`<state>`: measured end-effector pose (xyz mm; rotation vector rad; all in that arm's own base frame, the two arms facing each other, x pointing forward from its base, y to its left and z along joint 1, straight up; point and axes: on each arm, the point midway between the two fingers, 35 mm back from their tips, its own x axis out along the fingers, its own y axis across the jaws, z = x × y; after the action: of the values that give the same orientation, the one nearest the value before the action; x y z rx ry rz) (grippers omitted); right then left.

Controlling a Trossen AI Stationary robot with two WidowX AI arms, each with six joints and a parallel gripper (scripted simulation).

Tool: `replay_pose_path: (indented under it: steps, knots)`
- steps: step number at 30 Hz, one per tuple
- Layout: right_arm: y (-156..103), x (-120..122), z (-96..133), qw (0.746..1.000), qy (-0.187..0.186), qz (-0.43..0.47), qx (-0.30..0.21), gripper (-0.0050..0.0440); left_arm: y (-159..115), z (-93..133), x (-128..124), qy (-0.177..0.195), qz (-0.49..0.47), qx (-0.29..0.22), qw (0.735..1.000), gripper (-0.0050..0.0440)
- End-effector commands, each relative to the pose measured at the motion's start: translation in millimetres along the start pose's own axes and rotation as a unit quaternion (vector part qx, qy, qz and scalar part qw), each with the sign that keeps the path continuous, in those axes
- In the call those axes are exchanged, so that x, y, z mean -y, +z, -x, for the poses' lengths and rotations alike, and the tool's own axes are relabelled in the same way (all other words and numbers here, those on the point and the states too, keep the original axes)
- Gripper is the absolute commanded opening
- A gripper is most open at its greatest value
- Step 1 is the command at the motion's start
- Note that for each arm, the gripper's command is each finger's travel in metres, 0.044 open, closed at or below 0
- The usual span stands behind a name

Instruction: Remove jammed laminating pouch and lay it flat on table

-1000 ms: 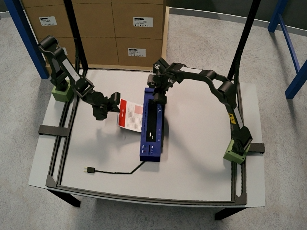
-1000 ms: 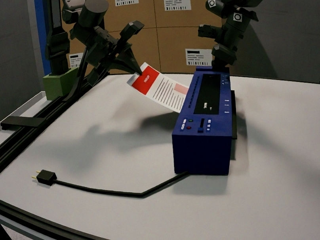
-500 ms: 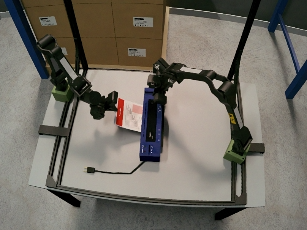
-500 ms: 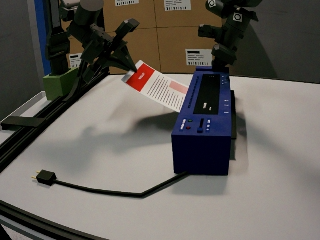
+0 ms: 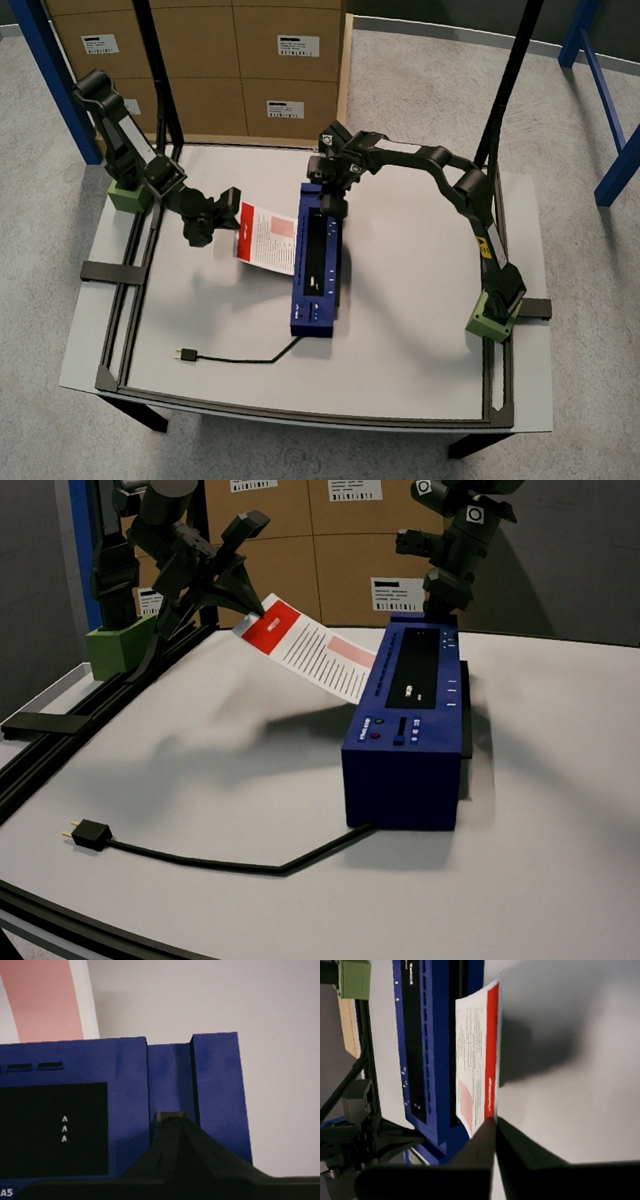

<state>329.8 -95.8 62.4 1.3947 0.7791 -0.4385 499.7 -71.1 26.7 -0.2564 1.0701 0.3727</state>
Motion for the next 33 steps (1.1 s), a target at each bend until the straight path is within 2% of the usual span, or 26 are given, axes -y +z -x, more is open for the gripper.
replay_pose_path:
  steps: [1, 15, 16, 18, 32, 33]
  knots:
    - [5, -6, 24, 1.0, 0.011, 0.005, 0.012, -0.005, -4, -3, 1, 0.0, -0.005, -0.007, 1.0, -0.005]
    - [5, -6, 24, 1.0, 0.011, 0.005, 0.012, -0.005, -4, -3, 1, 0.0, -0.005, -0.007, 1.0, -0.005]
    - [5, -6, 32, 1.0, 0.01, 0.004, 0.013, -0.005, 2, 3, 2, -0.004, -0.001, 0.001, 1.0, -0.005]
    - [5, -5, 44, 1.0, 0.01, 0.005, 0.012, -0.005, -4, -3, 1, 0.0, -0.005, -0.007, 1.0, -0.005]
    - [5, -5, 44, 1.0, 0.01, 0.005, 0.012, -0.005, -4, -3, 1, 0.0, -0.005, -0.007, 1.0, -0.005]
    - [4, -4, 51, 1.0, 0.008, 0.003, 0.012, -0.005, 2, 3, 2, -0.004, -0.001, 0.001, 1.0, -0.005]
